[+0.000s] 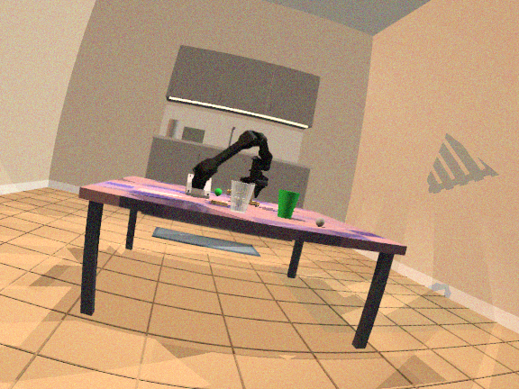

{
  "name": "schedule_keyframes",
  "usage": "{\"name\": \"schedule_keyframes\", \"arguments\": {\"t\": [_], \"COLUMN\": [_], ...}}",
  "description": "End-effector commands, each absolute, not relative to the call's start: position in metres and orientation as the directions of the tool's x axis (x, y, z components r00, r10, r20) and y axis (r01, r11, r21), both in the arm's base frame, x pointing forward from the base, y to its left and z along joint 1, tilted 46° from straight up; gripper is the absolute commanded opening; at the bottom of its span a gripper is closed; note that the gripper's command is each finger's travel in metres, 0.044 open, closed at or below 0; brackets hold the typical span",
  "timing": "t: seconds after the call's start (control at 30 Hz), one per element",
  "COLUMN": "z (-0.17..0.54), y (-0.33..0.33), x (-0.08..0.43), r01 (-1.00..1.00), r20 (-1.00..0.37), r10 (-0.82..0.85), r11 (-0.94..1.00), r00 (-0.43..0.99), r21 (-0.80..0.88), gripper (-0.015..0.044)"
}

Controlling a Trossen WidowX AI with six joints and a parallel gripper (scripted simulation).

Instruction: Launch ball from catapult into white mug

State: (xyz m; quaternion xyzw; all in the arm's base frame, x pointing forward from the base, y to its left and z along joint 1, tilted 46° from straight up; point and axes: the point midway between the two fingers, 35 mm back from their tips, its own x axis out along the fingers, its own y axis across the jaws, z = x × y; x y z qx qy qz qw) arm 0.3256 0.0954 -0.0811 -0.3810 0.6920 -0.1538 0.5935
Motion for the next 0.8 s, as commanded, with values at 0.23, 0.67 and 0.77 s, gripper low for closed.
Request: {"name": "schedule_keyframes", "arguments": {"t": [0.23,0.67,0.77], "z": [-0.086,-0.086,-0.078], "y": [0.09,0.09,0.098], "x": [0.325,0.325,0.326], "r01": [-0.345,-0.345,-0.345], "r20": [-0.703,-0.703,-0.704], "r10": [-0.711,-0.711,-0.71], "r11": [0.662,0.662,0.662], "r00": [-0.007,-0.007,-0.007], "r21": [-0.666,-0.666,-0.665], "gripper": [0.0361,0.0098,0.0039]}}
